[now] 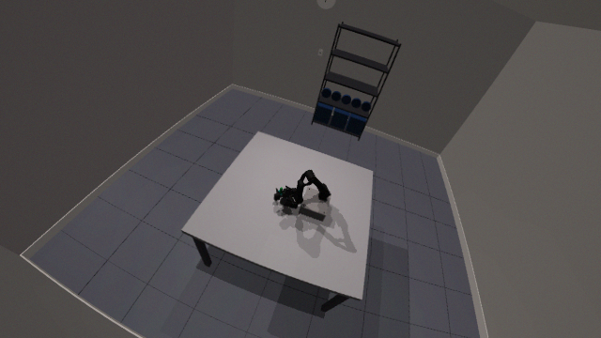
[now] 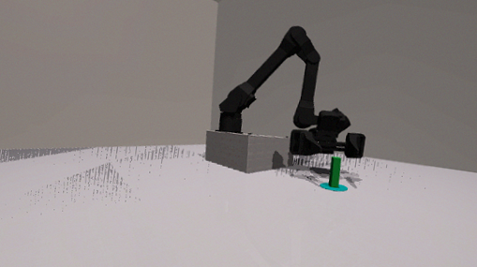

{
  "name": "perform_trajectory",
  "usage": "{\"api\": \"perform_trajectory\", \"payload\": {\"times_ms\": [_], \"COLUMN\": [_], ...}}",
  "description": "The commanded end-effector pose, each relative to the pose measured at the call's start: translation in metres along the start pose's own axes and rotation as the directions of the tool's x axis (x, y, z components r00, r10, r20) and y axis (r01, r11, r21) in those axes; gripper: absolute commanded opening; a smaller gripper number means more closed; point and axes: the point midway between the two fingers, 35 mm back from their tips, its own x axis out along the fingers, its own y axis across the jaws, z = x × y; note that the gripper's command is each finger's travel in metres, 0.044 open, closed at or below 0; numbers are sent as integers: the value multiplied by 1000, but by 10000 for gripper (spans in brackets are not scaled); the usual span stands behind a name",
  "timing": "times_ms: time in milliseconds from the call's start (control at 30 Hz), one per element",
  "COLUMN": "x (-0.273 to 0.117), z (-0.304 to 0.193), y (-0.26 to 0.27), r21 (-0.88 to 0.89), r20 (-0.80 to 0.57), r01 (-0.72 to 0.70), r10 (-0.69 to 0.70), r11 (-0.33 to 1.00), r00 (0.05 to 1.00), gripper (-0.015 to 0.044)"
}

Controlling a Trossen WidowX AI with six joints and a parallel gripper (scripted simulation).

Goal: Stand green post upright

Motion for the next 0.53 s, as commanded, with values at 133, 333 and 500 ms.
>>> {"api": "perform_trajectory", "payload": {"times_ms": [133,333,500], "x": [-4,-7,5], "z": [39,65,61], "y": [-1,-4,8], "r21": [1,3,-40], "r20": [1,2,-84], "r01": [0,1,-18], "r10": [0,-1,14], "r11": [1000,1000,999], "r00": [1000,1000,996], "gripper": [400,400,400]}}
